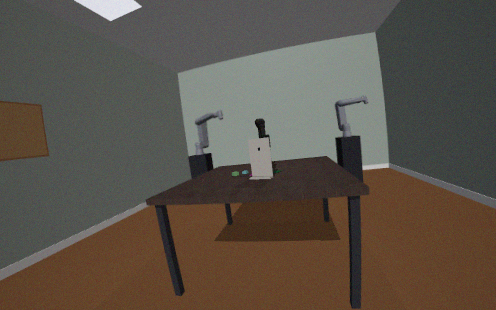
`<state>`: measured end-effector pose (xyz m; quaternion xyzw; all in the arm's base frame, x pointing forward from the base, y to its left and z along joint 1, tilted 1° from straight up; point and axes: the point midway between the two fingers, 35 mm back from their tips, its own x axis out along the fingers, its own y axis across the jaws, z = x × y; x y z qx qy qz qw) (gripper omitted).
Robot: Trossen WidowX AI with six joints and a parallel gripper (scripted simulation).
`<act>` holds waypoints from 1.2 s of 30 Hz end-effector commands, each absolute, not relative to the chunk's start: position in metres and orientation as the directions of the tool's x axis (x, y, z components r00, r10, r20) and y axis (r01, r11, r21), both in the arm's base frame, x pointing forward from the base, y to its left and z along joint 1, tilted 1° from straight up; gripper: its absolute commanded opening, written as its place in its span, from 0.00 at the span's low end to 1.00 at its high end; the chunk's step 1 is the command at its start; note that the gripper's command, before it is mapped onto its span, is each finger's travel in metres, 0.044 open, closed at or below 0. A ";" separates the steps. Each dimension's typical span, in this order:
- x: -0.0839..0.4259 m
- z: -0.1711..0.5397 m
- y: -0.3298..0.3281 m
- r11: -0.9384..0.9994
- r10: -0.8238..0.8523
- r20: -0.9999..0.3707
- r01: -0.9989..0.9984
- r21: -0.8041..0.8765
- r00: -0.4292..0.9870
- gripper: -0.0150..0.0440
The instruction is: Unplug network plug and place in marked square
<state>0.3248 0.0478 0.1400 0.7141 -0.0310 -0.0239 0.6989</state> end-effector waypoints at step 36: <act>0.311 0.178 0.053 -0.020 -0.079 0.011 -0.012 1.000 0.997 0.25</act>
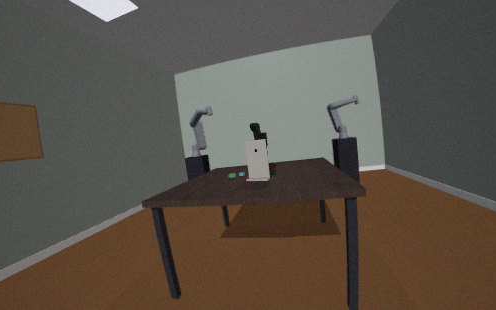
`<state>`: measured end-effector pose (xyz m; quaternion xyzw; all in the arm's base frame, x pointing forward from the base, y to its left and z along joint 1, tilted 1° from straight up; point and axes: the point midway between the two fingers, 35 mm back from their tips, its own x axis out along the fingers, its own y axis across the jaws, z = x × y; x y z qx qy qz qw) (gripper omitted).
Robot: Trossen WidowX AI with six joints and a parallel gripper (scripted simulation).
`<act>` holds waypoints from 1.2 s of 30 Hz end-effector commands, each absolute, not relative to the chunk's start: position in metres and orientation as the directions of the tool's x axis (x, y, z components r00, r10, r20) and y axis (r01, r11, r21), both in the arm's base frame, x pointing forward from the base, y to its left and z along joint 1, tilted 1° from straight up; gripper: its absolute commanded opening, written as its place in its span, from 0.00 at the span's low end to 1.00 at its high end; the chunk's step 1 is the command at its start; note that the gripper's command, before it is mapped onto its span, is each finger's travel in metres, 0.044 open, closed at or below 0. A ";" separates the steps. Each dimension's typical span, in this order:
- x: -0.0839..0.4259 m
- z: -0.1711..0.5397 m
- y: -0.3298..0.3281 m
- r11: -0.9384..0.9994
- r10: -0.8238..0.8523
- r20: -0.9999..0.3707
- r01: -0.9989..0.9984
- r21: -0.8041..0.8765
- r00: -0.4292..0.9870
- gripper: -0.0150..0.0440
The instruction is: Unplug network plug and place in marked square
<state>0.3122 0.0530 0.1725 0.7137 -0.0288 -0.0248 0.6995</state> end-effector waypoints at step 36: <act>0.306 0.140 0.018 0.056 -0.114 -0.291 0.298 0.953 0.950 0.25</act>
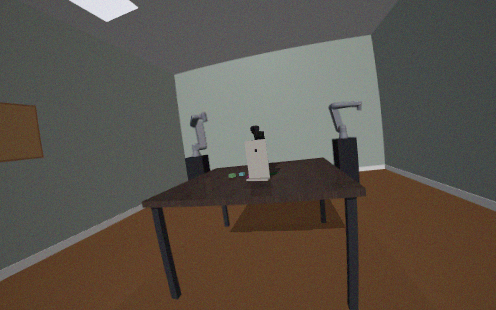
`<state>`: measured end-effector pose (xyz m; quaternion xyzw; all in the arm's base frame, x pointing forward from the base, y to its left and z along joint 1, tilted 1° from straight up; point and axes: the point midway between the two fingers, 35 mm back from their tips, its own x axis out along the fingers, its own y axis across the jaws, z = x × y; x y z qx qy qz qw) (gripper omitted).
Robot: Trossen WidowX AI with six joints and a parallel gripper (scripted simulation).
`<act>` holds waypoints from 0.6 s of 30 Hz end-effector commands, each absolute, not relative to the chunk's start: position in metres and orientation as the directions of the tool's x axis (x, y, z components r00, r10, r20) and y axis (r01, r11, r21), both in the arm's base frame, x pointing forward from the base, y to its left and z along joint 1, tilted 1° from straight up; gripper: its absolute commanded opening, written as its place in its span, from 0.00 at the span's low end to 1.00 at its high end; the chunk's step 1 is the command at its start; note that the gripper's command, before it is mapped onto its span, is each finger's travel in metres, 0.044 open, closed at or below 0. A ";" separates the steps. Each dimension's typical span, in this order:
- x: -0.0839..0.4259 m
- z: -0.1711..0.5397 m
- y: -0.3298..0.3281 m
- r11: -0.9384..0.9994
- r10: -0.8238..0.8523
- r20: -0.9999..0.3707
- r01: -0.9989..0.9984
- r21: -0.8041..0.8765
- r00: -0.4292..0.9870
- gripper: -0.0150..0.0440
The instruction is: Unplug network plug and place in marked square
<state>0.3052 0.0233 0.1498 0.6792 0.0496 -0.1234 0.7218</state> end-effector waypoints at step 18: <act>0.281 0.072 -0.022 -0.009 -0.129 -0.630 0.634 0.773 0.766 0.25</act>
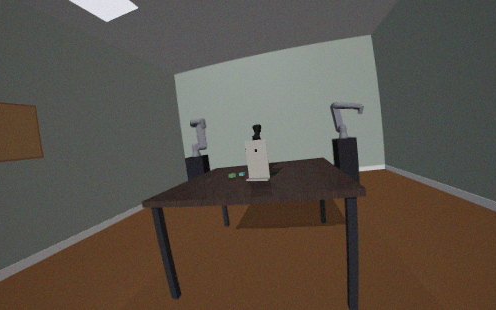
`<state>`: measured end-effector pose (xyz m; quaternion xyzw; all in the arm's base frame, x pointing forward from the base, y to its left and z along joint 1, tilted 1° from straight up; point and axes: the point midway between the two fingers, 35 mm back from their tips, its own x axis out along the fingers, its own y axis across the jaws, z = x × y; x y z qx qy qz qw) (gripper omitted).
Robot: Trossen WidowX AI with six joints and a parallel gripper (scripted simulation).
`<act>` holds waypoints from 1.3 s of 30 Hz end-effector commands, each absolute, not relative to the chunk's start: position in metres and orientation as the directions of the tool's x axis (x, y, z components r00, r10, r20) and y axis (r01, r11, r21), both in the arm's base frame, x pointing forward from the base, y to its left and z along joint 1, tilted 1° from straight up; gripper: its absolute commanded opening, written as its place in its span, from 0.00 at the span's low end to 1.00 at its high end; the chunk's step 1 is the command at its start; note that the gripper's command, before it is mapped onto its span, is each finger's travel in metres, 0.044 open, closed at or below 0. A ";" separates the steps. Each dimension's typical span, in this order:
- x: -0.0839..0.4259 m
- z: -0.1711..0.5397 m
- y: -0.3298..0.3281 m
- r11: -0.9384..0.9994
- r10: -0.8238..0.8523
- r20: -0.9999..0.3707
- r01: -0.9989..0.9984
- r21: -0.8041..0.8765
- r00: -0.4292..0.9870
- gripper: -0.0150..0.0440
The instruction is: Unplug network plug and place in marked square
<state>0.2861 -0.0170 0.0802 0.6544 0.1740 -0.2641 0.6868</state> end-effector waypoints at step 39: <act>0.250 0.014 -0.040 -0.133 -0.082 -0.812 0.802 0.583 0.577 0.25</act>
